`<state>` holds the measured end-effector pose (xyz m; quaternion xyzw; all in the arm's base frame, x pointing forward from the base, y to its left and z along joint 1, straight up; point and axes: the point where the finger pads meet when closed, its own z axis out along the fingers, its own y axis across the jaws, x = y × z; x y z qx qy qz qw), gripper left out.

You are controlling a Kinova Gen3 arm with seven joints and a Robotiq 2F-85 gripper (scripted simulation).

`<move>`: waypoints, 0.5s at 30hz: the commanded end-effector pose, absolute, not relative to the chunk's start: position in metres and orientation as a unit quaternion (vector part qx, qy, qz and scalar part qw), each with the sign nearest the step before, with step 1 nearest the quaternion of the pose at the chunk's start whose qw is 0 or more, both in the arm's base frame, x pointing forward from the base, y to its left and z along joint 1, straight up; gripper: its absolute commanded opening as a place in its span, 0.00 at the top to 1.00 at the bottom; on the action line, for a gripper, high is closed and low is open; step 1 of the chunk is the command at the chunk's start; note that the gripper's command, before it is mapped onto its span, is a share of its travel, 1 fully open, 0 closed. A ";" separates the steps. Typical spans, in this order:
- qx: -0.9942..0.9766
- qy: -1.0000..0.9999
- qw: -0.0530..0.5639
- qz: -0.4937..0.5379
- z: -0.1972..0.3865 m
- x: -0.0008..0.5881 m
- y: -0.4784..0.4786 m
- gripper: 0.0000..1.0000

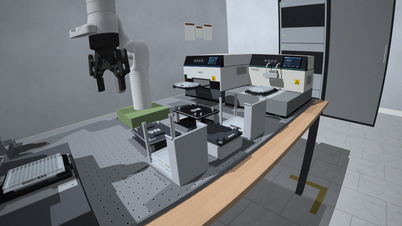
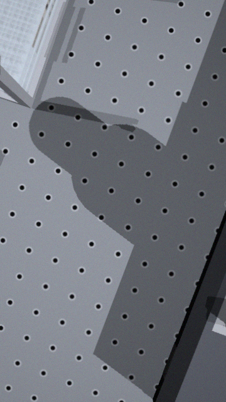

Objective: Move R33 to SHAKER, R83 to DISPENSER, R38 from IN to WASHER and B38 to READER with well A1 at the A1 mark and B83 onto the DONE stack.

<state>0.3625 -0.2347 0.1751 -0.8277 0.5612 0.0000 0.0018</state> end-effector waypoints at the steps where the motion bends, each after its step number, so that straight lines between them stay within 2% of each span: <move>1: -0.809 0.587 0.003 0.004 0.175 0.367 -0.243 0.00; 15: -0.815 0.580 -0.001 0.000 0.174 0.382 -0.284 0.00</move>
